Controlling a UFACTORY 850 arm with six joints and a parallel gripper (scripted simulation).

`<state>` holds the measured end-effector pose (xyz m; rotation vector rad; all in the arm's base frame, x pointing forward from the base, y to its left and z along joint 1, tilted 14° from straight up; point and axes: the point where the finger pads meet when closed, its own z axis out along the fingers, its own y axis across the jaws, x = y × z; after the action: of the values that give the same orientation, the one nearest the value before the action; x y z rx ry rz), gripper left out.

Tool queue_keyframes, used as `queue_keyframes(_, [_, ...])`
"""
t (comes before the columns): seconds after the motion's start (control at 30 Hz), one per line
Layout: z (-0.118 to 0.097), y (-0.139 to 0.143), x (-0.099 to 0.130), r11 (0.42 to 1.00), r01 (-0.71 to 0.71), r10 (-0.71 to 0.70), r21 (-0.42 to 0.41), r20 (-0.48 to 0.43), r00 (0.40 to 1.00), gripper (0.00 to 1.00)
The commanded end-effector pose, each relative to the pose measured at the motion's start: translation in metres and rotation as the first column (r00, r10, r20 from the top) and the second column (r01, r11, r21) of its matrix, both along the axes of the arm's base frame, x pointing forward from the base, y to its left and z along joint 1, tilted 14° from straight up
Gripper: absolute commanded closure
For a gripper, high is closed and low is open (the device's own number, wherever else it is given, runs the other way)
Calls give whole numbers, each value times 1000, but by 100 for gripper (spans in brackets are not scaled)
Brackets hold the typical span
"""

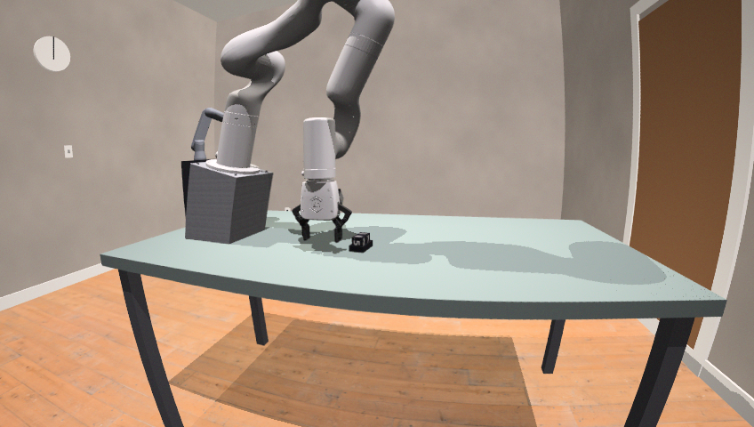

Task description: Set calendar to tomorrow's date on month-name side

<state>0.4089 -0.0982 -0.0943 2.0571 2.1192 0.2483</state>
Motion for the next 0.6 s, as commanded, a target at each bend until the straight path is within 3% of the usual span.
queue_keyframes(0.0, [13, 0, -3, 1000, 0, 0, 0, 1, 1000, 0])
queue_keyframes(0.33, [22, 0, -4, 1000, 0, 0, 0, 1, 1000, 0])
queue_keyframes(0.57, [28, -1, 19, 1000, 0, 0, 0, 1, 1000, 0])
